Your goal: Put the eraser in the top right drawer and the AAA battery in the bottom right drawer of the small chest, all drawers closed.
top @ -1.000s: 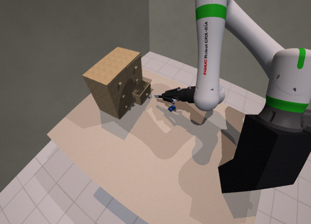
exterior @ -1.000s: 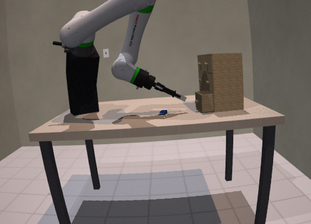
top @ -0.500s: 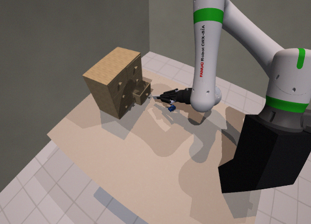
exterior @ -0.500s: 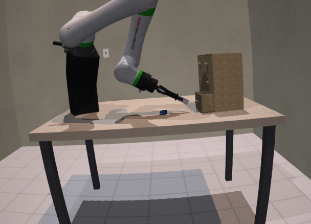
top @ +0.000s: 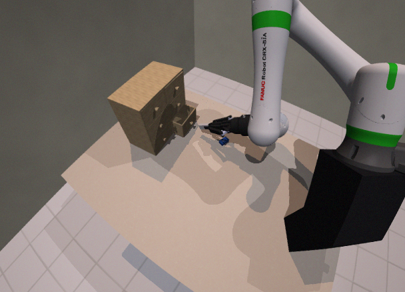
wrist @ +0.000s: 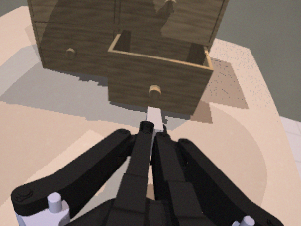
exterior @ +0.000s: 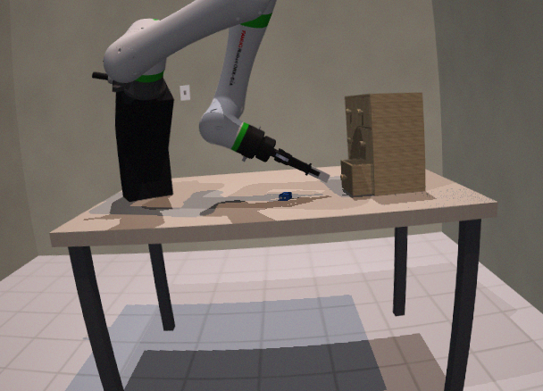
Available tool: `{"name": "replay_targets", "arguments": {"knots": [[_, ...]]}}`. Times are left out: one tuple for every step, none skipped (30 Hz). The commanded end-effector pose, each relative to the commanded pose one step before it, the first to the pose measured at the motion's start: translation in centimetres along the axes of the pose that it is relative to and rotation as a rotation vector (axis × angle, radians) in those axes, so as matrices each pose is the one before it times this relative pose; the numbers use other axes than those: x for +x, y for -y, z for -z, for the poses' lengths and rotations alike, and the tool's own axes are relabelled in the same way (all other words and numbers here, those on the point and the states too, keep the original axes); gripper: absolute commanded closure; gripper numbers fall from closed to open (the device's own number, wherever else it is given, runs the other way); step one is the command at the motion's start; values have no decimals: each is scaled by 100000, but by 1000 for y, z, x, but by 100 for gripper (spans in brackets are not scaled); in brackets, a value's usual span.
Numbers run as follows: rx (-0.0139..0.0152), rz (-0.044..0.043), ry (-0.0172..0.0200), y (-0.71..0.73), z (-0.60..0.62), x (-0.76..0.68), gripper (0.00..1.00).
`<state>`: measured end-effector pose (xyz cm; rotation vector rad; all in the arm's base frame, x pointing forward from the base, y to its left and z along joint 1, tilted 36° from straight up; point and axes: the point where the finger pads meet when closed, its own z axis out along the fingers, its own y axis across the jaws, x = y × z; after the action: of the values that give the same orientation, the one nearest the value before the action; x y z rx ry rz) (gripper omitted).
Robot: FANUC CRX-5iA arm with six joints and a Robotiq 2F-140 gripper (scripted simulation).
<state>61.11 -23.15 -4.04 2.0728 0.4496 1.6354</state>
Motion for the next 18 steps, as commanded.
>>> {"name": "replay_targets", "arguments": {"knots": [[3,-2,-6,5,3,8,100],[0,0,0,0,-1,0,100],[0,0,0,0,-1,1,100],[0,0,0,0,-3,2,100],[0,0,0,0,-4,2,100],[0,0,0,0,-6,4,100],[0,0,0,0,-9,5,100],[0,0,0,0,-11,7,100],[0,0,0,0,-14,8,100],[0,0,0,0,0,0,100],[0,0,0,0,0,0,100],[0,0,0,0,-18,10,100],[0,0,0,0,-21,12,100],[0,0,0,0,-25,14,100],[0,0,0,0,-29,16,100],[0,0,0,0,-33,19,100],[0,0,0,0,-37,21,100],[0,0,0,0,-41,24,100]]}}
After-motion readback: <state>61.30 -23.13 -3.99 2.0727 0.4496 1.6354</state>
